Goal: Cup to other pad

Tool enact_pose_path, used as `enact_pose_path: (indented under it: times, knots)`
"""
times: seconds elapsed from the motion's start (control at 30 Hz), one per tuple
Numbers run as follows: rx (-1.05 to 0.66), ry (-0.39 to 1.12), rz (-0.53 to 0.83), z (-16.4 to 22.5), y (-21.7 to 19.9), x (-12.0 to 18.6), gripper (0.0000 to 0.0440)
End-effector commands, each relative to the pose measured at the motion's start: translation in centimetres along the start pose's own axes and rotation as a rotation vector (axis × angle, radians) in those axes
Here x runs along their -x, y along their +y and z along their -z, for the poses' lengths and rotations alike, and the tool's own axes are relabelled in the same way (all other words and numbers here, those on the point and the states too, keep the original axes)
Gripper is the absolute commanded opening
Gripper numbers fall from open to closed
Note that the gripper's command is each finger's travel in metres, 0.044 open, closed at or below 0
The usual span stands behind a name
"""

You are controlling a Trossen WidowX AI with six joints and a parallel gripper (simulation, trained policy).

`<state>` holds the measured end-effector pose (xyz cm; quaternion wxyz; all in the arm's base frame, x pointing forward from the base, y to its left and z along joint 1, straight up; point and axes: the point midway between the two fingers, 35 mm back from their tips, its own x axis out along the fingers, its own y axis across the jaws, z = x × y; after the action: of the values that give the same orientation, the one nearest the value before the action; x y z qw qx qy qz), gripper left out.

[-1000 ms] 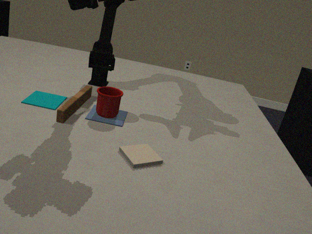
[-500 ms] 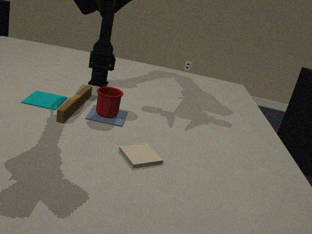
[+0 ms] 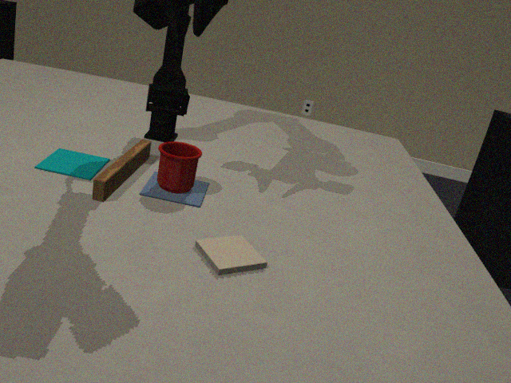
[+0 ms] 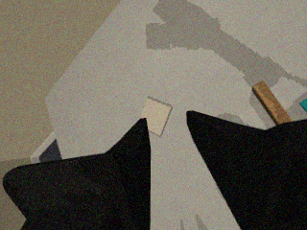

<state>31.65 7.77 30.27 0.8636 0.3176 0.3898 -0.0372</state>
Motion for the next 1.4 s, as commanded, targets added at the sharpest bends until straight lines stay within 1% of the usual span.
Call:
enact_pose_path:
  times: [0.0, 0.47, 0.73, 1.37]
  knots:
    - [-0.043, 0.036, 0.023, 0.4, 0.2, 0.0, 0.0136]
    - [-0.156, 0.186, 0.201, 2.7, -1.5, -1.0, 0.0119]
    - [-0.181, 0.262, 0.323, 4.1, -3.2, -1.9, 0.0134]
    - [-0.201, 0.429, 0.599, 7.2, -7.4, -3.4, 0.0146]
